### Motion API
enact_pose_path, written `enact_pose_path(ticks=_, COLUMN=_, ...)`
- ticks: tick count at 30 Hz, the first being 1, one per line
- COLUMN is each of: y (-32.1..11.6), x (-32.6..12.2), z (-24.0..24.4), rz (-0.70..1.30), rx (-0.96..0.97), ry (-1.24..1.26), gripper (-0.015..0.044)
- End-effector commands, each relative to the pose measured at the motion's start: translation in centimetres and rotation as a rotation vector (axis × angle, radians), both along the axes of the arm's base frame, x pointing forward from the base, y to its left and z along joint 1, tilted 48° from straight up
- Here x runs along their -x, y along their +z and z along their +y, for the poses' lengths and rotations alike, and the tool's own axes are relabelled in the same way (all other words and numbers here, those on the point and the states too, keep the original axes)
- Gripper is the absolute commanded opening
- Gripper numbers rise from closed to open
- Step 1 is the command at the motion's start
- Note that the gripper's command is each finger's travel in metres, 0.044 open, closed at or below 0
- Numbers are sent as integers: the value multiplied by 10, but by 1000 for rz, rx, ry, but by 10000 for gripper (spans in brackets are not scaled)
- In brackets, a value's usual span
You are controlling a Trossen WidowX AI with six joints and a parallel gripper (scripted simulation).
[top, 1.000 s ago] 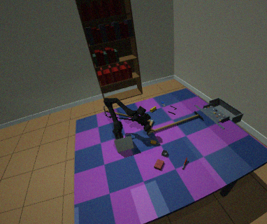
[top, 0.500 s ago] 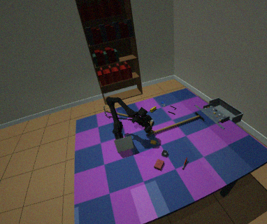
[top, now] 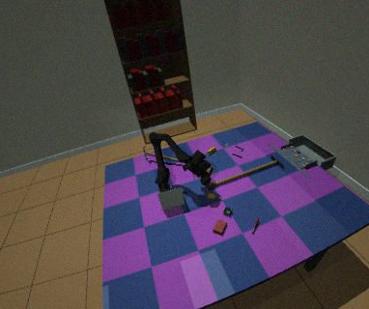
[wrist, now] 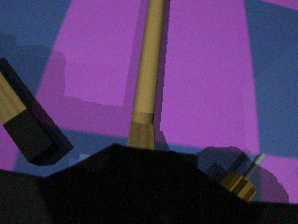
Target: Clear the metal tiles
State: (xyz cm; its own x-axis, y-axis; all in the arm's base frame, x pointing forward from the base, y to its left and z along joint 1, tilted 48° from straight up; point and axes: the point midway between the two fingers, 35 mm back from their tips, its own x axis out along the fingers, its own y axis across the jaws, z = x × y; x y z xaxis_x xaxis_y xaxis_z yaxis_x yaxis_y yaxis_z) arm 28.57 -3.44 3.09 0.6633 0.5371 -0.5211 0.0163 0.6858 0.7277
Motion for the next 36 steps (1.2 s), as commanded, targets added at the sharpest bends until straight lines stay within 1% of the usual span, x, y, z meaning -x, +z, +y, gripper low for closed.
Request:
enact_pose_path(ticks=1, y=-3, x=-1, z=-7, rz=-6, rx=4, ry=-7, gripper=0)
enact_pose_path(ticks=26, y=-27, x=5, z=-28, rz=-17, rx=-3, ry=-9, gripper=0)
enact_pose_path(ticks=36, y=-27, x=1, z=-30, rz=-15, rx=-3, ry=-9, gripper=0)
